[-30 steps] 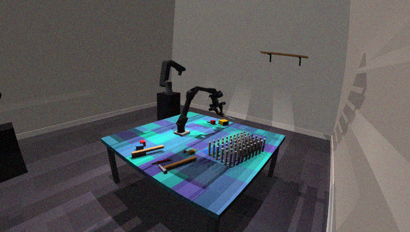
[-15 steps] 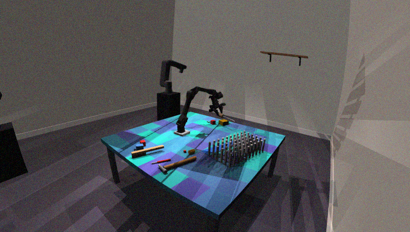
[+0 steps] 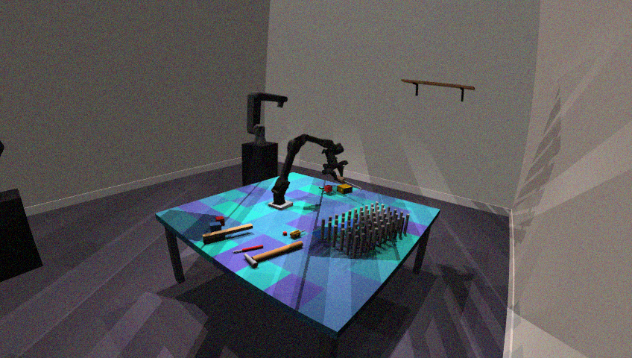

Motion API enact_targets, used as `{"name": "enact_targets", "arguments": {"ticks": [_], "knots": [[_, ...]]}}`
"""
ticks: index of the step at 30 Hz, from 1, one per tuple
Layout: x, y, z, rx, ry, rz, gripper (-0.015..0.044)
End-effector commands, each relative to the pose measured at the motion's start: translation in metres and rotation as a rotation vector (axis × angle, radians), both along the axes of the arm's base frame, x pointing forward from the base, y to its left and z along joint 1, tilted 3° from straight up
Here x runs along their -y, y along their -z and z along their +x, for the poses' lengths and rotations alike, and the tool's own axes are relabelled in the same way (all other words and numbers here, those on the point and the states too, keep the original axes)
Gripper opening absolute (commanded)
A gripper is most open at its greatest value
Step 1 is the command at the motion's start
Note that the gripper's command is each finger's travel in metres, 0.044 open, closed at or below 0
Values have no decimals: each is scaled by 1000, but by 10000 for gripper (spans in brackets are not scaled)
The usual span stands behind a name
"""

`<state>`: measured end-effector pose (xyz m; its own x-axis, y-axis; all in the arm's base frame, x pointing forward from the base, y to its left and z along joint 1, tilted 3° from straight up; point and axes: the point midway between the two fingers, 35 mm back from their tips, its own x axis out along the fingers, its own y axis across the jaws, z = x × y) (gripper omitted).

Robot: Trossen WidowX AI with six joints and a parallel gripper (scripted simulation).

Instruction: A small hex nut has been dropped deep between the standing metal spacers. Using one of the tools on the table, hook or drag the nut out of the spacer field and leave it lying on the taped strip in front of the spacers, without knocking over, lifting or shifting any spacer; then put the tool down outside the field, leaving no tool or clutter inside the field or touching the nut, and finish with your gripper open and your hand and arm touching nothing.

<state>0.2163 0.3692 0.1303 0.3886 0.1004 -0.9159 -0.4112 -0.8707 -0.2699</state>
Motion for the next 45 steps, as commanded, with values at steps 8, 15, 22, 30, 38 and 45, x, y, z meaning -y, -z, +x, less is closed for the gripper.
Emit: {"name": "enact_targets", "arguments": {"ticks": [8, 15, 22, 30, 38, 45], "knots": [[1, 11, 0, 4, 5, -6, 0], [1, 16, 0, 4, 5, -6, 0], [1, 22, 0, 4, 5, -6, 0], [1, 28, 0, 4, 5, -6, 0], [1, 34, 0, 4, 5, -6, 0], [1, 39, 0, 4, 5, -6, 0]]}}
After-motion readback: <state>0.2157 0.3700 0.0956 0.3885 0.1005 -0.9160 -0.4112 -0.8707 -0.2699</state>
